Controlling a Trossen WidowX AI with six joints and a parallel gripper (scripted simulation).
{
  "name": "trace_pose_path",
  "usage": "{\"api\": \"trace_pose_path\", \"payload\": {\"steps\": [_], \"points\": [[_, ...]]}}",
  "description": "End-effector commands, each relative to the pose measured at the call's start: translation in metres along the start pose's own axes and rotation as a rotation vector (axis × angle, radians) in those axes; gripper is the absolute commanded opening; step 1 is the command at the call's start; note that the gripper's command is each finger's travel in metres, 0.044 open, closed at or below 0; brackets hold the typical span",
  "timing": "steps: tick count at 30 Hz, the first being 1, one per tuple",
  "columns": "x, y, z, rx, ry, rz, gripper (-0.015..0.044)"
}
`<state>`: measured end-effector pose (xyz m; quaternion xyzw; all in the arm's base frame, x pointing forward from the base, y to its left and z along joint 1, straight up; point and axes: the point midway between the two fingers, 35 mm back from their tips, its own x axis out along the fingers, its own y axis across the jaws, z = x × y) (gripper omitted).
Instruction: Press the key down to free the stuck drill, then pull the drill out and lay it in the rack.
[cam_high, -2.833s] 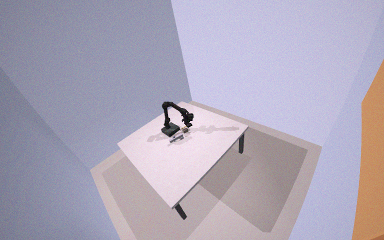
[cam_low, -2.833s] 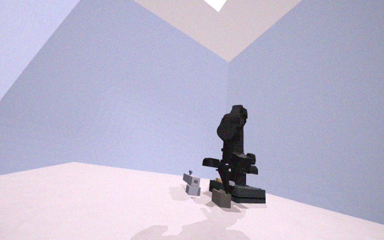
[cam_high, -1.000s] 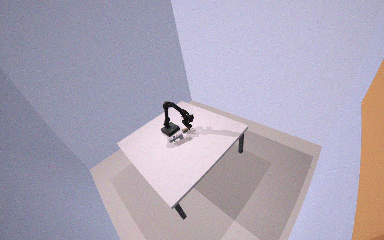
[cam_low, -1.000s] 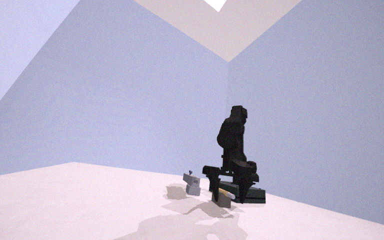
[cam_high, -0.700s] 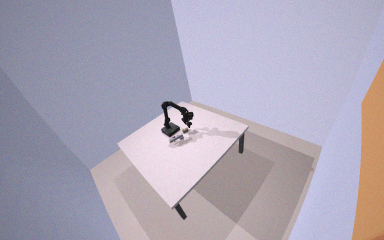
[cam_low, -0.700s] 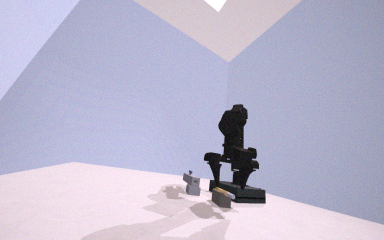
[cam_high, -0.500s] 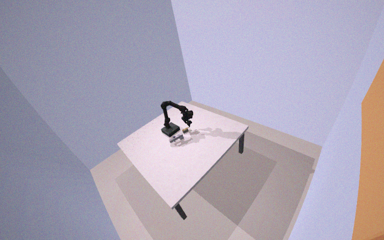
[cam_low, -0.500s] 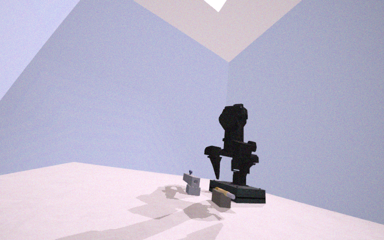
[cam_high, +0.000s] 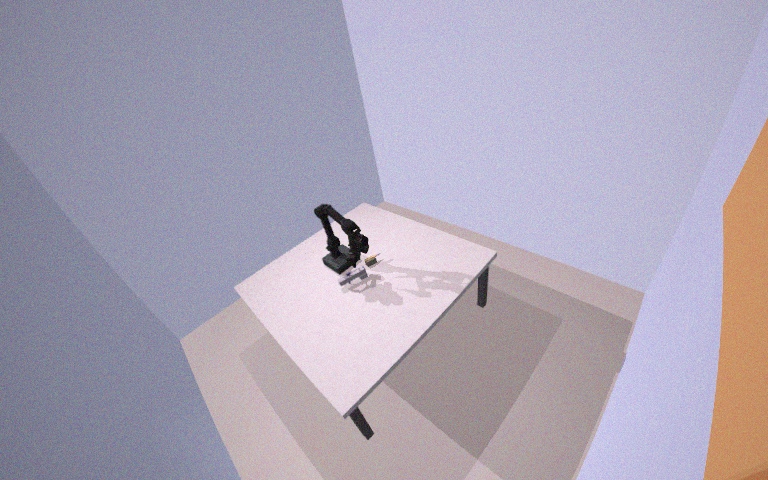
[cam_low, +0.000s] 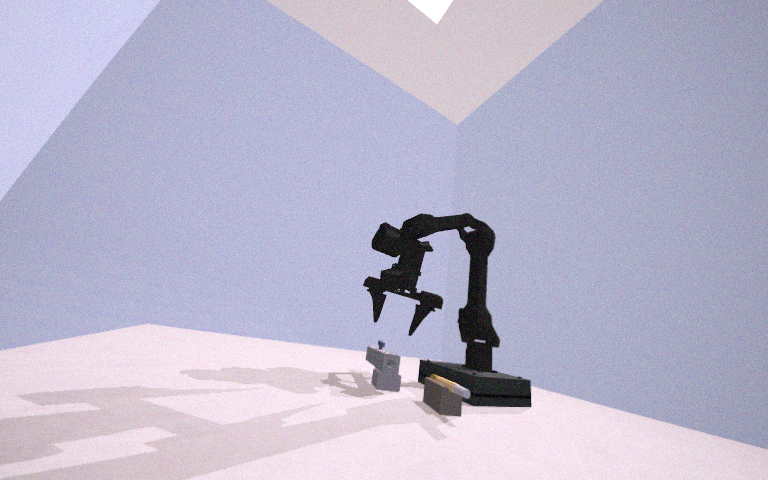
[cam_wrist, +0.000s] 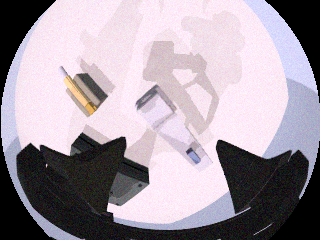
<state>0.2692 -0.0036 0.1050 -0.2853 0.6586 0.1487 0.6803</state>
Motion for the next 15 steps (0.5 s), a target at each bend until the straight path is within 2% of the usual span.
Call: {"api": "trace_pose_path", "payload": {"steps": [1,8,15], "points": [[-0.004,-0.037,-0.044,0.202,0.057,-0.057,0.044],[-0.016,-0.082,-0.148,0.6,0.221,-0.17,0.044],[-0.039,-0.081,-0.257,0.983,0.437,-0.27,0.044]]}}
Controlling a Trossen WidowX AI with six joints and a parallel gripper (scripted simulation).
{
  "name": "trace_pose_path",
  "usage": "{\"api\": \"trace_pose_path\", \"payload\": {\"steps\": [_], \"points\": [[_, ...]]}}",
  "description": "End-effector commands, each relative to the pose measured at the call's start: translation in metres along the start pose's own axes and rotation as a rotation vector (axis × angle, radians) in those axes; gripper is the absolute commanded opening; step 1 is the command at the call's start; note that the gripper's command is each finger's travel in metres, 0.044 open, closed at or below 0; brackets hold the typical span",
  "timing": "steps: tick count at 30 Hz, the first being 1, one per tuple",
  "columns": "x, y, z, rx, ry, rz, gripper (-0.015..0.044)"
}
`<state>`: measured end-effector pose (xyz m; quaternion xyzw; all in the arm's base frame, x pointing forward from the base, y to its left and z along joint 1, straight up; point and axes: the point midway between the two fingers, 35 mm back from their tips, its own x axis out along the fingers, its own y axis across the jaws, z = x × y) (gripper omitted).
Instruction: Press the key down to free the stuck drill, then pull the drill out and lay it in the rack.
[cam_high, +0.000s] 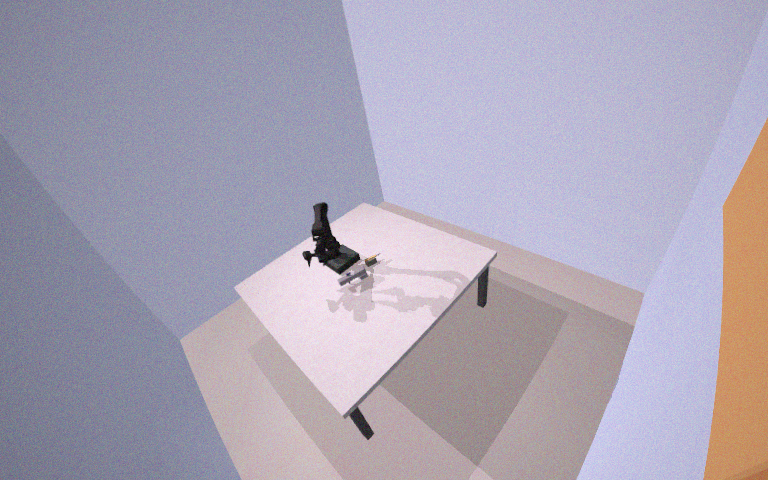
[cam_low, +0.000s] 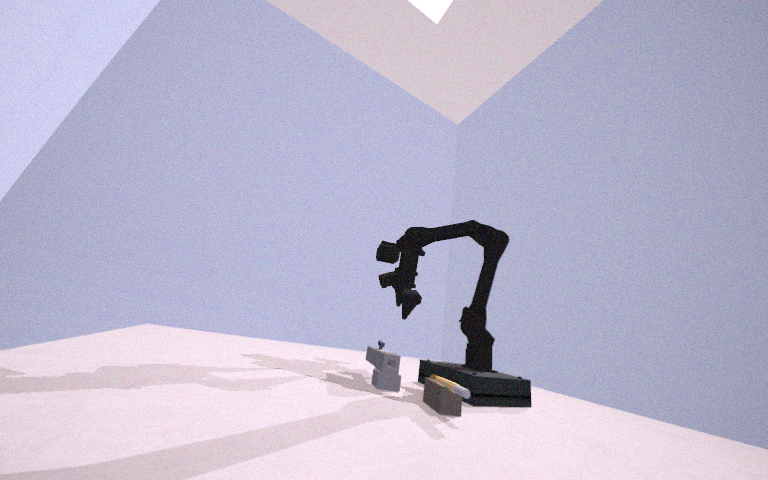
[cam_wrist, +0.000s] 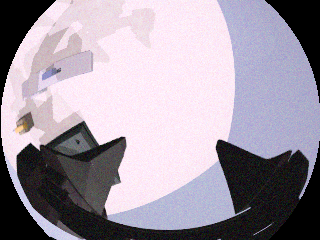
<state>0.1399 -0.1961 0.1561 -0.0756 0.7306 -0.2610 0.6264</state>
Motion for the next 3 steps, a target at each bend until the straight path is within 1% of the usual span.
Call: {"api": "trace_pose_path", "payload": {"steps": [1,3], "points": [[0.007,-0.035,-0.043,0.186,0.113,-0.065,0.044],[0.009,-0.051,-0.07,0.288,0.182,-0.1,0.044]]}}
